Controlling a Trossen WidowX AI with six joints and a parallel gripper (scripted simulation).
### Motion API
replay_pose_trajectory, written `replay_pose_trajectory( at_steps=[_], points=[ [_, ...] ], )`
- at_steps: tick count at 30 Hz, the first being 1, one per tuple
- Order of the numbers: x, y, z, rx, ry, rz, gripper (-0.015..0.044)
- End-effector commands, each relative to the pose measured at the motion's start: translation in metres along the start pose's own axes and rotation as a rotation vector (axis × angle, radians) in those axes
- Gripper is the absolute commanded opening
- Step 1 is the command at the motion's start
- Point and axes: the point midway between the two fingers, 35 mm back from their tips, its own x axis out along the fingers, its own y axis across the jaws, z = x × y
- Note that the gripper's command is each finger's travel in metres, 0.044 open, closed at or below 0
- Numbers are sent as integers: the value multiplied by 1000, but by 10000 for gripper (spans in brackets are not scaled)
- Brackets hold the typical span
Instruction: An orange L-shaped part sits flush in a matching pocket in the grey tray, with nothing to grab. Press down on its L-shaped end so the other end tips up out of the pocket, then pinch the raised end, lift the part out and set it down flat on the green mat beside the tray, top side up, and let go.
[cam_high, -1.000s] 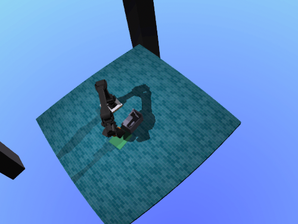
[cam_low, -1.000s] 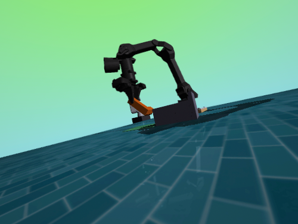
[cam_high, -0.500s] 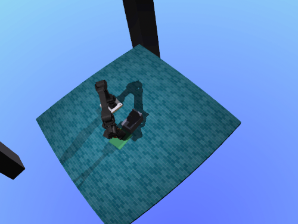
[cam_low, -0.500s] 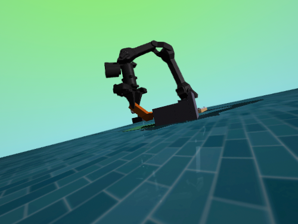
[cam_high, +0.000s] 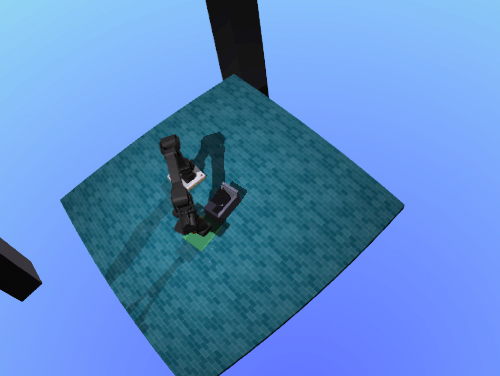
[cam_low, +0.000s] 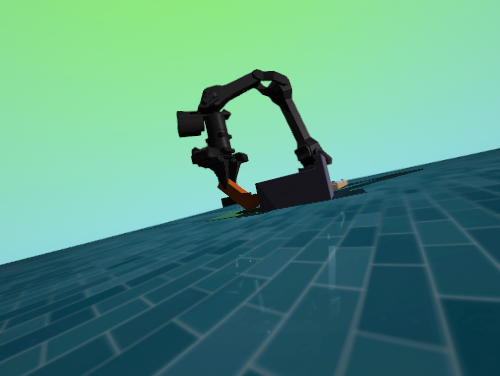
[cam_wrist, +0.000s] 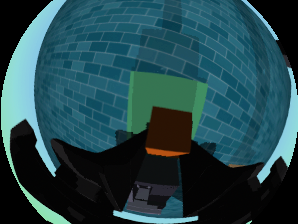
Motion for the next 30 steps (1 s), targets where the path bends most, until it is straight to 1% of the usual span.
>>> replay_pose_trajectory(
  at_steps=[1,8,18,20,23,27,30],
  points=[
    [1,0,1,-4,-3,-2,0],
    [1,0,0,0,0,0,0],
    [-2,0,0,0,0,0,263],
    [-11,1,1,-1,0,0,315],
    [-37,3,3,-2,-1,-1,394],
    [-82,1,1,-4,-3,-2,400],
    [-90,0,0,-4,-3,-2,400]
  ],
)
